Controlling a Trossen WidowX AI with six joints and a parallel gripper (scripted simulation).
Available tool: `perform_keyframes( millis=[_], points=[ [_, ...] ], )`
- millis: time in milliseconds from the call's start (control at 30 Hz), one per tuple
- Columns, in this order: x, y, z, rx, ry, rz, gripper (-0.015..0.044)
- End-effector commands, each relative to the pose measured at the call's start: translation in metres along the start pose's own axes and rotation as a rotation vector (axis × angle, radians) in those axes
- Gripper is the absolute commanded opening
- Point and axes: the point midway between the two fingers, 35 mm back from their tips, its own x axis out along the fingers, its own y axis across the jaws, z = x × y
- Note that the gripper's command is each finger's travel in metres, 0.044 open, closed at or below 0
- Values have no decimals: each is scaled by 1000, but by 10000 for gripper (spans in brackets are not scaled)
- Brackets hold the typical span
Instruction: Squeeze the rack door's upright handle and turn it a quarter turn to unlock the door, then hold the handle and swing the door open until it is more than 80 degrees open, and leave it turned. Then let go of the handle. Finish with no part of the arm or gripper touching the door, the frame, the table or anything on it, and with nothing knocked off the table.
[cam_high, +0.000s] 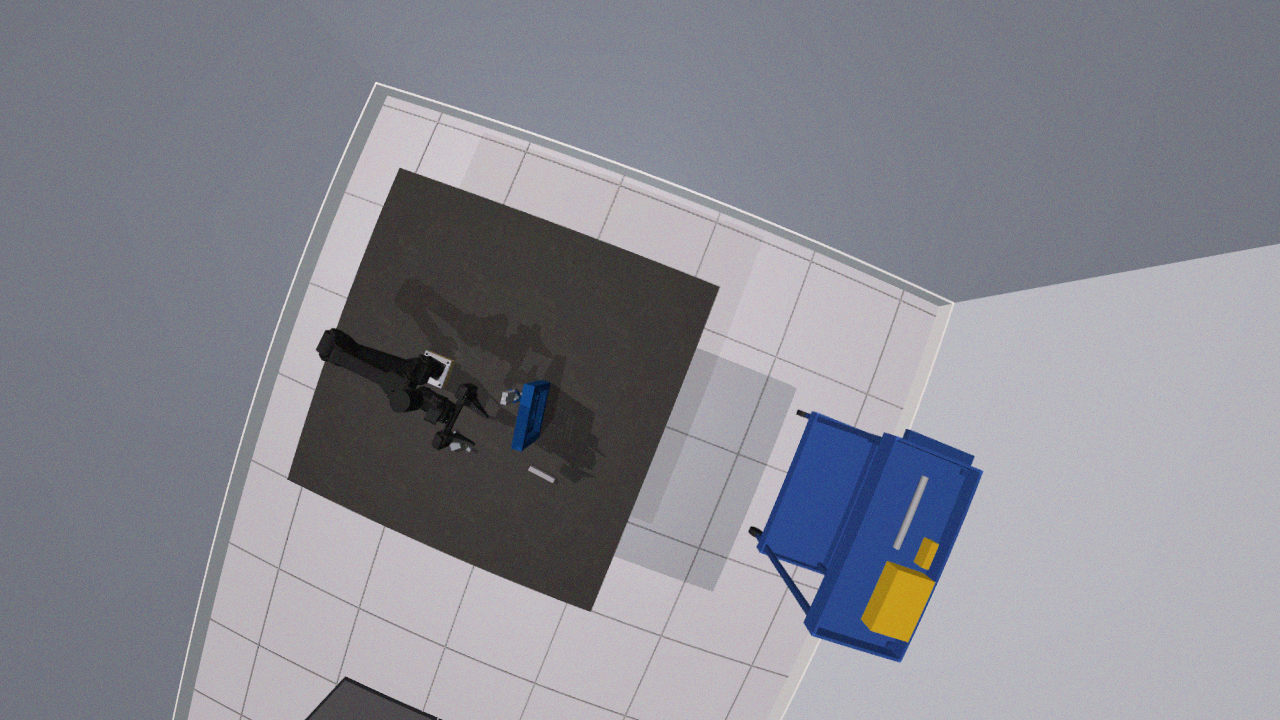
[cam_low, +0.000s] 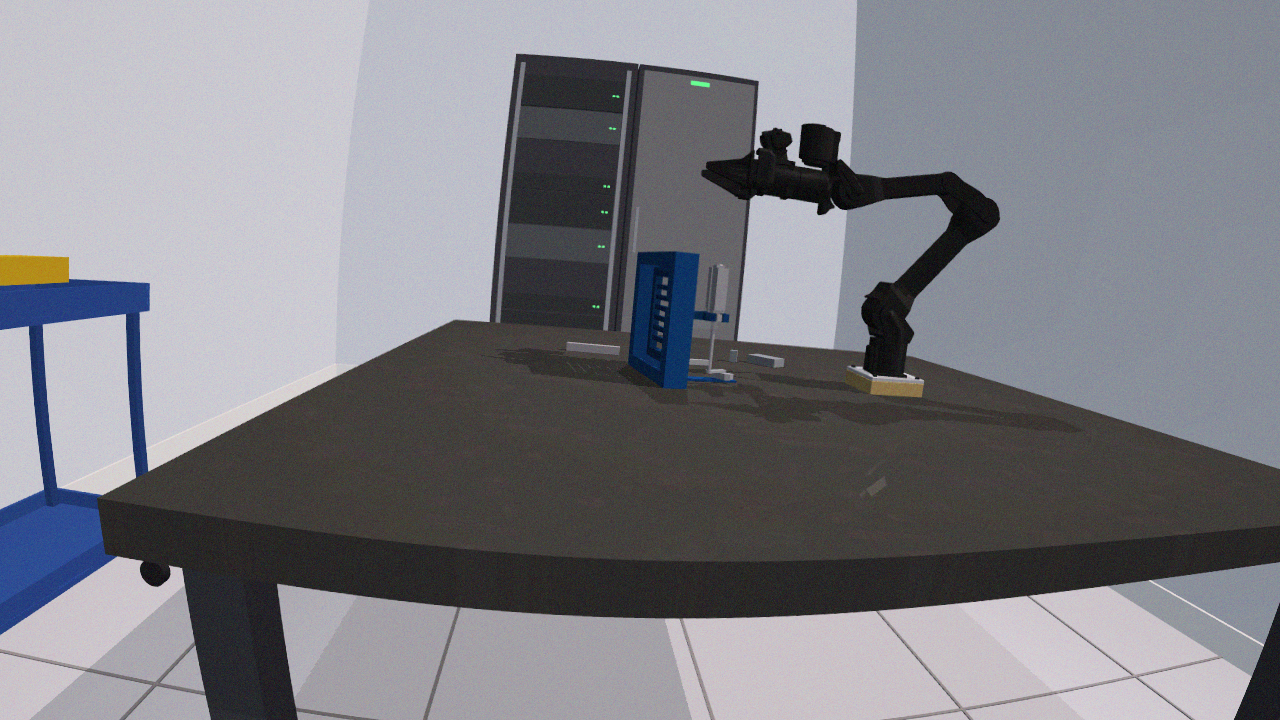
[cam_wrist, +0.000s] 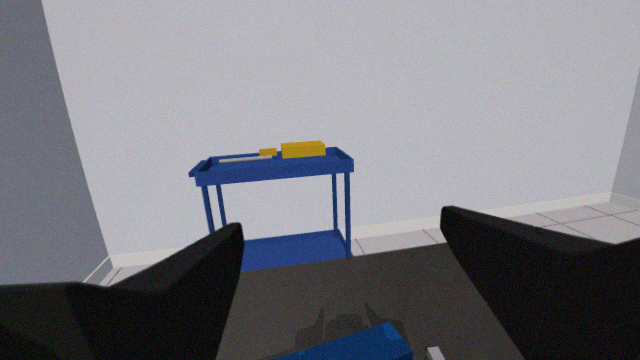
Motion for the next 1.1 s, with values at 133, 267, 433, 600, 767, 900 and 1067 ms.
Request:
perform_keyframes(
  millis=[133, 267, 433, 600, 767, 900, 1067],
  points=[
    [9, 3, -6, -4, 79, 9, 298],
    [18, 7, -14, -9, 170, 20, 298],
    [28, 13, -24, -20, 282, 36, 298],
    [35, 19, -34, -35, 394, 53, 298],
    [40, 24, -44, -52, 507, 69, 298],
    [43, 28, -53, -67, 598, 83, 298],
    [44, 33, -63, -82, 711, 99, 298]
  ],
)
